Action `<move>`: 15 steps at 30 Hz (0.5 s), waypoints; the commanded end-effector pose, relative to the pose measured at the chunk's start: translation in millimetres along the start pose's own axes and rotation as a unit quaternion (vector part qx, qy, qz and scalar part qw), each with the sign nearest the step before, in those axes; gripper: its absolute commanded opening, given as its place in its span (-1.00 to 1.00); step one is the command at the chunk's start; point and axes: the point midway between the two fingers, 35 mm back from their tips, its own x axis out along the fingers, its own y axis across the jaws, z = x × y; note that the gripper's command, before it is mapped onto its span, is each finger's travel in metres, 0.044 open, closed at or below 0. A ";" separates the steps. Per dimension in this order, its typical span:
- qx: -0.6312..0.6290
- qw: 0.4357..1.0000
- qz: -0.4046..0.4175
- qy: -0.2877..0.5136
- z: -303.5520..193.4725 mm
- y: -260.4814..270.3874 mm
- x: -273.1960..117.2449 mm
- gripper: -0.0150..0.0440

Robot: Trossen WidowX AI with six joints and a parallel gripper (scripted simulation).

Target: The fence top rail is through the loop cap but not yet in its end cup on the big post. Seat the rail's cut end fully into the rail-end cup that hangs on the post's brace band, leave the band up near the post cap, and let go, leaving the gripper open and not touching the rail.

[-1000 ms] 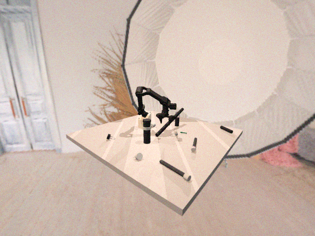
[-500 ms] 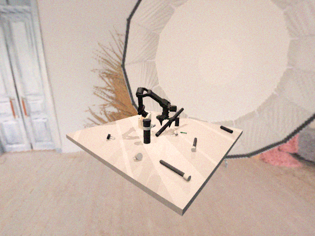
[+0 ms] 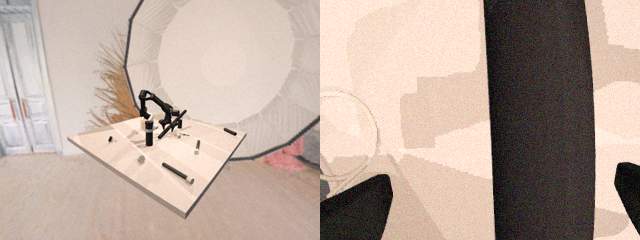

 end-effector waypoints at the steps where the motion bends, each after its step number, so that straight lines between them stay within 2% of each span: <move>1: -0.003 1.000 -0.003 -0.004 0.9 -2.3 7.1 1.00; 9: -0.003 1.000 -0.003 -0.005 1.6 -3.5 17.4 1.00; 15: -0.003 1.000 -0.003 -0.005 1.6 -3.5 17.4 0.47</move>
